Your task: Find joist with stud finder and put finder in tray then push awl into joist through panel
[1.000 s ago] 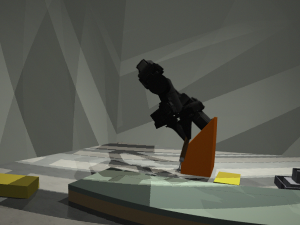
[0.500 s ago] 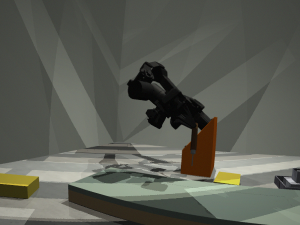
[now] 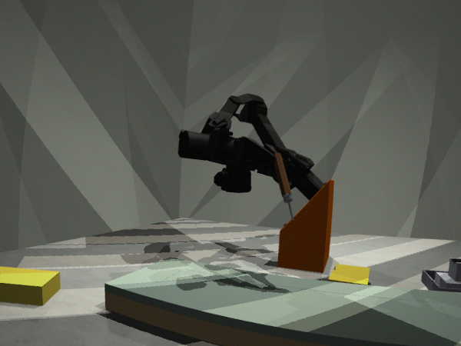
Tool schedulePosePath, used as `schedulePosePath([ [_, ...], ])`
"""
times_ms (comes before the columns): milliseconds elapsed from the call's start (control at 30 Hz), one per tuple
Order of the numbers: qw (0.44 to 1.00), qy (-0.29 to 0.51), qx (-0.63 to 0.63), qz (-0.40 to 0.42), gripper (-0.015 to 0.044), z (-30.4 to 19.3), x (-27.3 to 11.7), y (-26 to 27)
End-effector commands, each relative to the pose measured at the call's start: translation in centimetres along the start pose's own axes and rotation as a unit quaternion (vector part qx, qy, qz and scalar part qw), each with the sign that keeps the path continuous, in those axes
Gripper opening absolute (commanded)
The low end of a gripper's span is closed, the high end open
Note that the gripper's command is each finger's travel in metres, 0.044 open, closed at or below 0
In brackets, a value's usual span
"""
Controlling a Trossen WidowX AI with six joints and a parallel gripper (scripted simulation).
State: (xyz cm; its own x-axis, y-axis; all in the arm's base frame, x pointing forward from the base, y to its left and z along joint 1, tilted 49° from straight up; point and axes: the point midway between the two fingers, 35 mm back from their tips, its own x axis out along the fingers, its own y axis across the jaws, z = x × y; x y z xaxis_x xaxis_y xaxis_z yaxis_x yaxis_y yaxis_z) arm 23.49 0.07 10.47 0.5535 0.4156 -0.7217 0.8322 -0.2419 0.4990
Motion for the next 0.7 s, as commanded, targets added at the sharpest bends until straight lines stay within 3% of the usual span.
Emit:
schedulePosePath([
  [0, 1.000, -0.002, 0.001, 0.000, 0.0000, 0.1, 0.0, 0.0],
  [300, 0.992, -0.114, 0.042, 0.034, 0.0000, 2.4, 1.7, 2.2],
  [667, 0.957, -0.225, 0.112, 0.148, 0.0000, 3.8, 2.7, 6.0],
])
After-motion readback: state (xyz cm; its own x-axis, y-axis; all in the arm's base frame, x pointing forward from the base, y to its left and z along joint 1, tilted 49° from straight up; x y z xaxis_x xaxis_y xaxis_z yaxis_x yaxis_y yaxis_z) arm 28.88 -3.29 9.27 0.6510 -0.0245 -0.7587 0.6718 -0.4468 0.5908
